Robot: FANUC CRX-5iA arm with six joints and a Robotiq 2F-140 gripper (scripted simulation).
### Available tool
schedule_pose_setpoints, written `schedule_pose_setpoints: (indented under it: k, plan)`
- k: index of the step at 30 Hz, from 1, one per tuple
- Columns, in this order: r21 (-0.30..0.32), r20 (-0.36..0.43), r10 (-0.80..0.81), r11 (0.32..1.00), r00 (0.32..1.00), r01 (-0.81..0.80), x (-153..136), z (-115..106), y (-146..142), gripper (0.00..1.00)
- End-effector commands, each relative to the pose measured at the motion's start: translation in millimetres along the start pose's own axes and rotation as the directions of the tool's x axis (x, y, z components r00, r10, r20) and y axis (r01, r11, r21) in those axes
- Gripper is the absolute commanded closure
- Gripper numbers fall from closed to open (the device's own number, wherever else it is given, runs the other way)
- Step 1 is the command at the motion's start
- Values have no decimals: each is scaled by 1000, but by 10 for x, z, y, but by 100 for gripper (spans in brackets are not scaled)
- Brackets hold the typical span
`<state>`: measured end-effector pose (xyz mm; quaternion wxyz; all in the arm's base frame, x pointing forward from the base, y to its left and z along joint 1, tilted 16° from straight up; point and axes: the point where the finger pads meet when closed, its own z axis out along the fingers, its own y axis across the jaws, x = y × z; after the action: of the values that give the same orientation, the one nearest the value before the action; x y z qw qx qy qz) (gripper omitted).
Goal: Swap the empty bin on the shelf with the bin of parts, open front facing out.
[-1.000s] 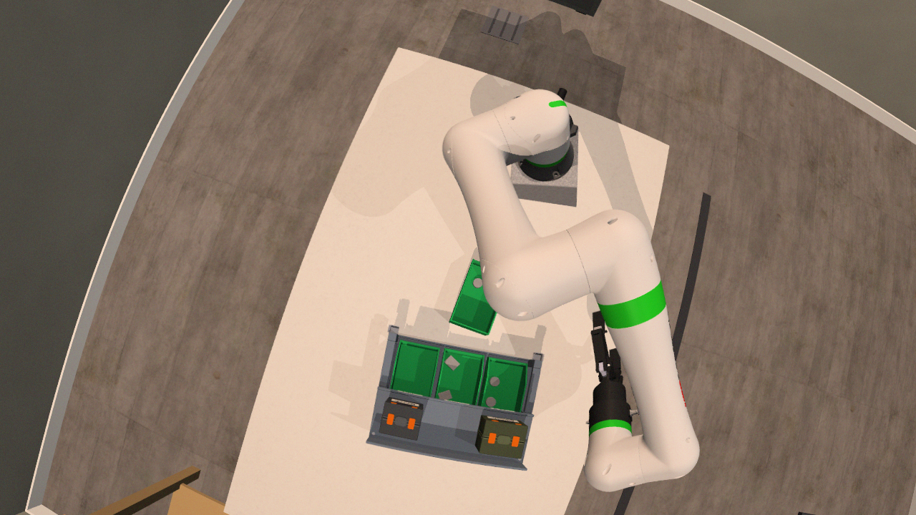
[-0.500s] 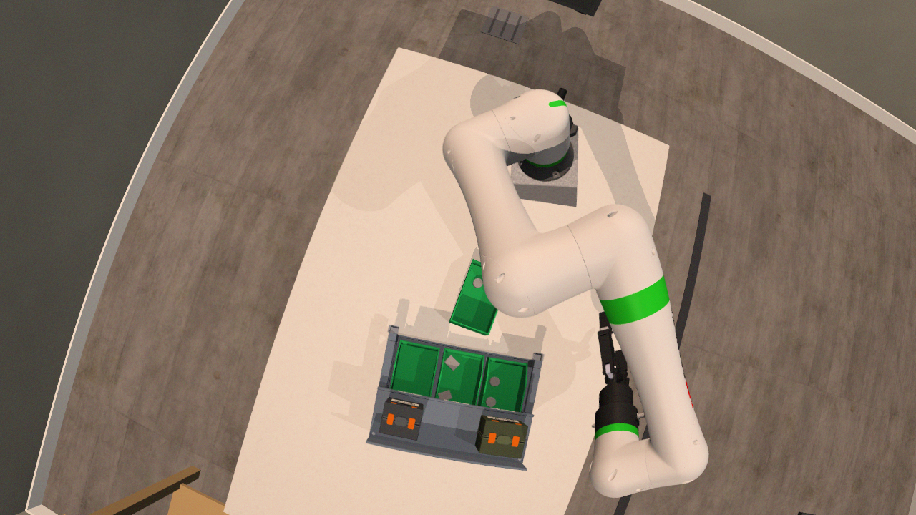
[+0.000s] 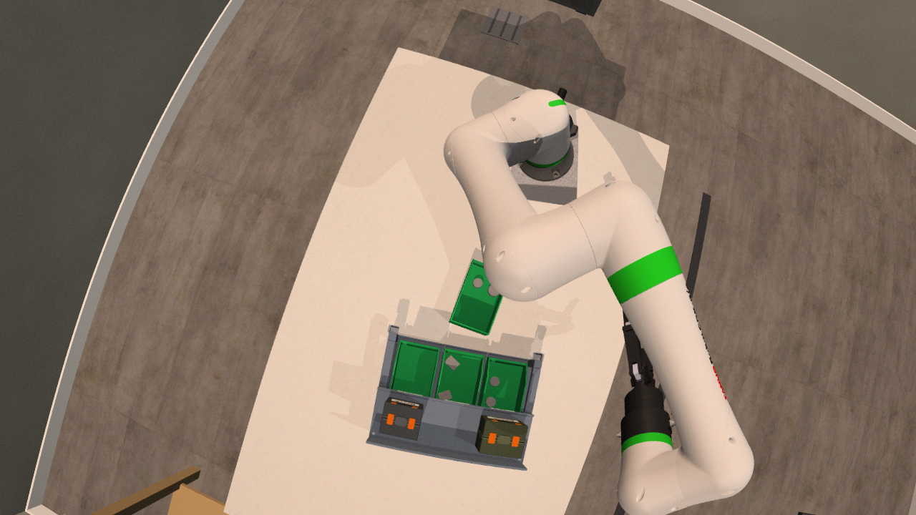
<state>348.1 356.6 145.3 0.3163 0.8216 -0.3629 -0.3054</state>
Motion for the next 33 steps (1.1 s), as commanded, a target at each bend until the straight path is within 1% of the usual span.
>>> schedule_pose_setpoints:
  k: [1,12,18,24,26,33]
  plan:
    - [-1,-3,-1,1000,1000,1,-67,-82,104,0]
    - [1,-2,1,1000,1000,-1,-71,-96,123,0]
    - [15,5,19,1000,1000,-19,-41,-108,139,0]
    - [46,24,62,997,998,-63,33,-136,177,0]
    - [46,24,62,997,998,-63,33,-136,177,0]
    - [109,66,146,982,987,-153,188,-189,256,0]
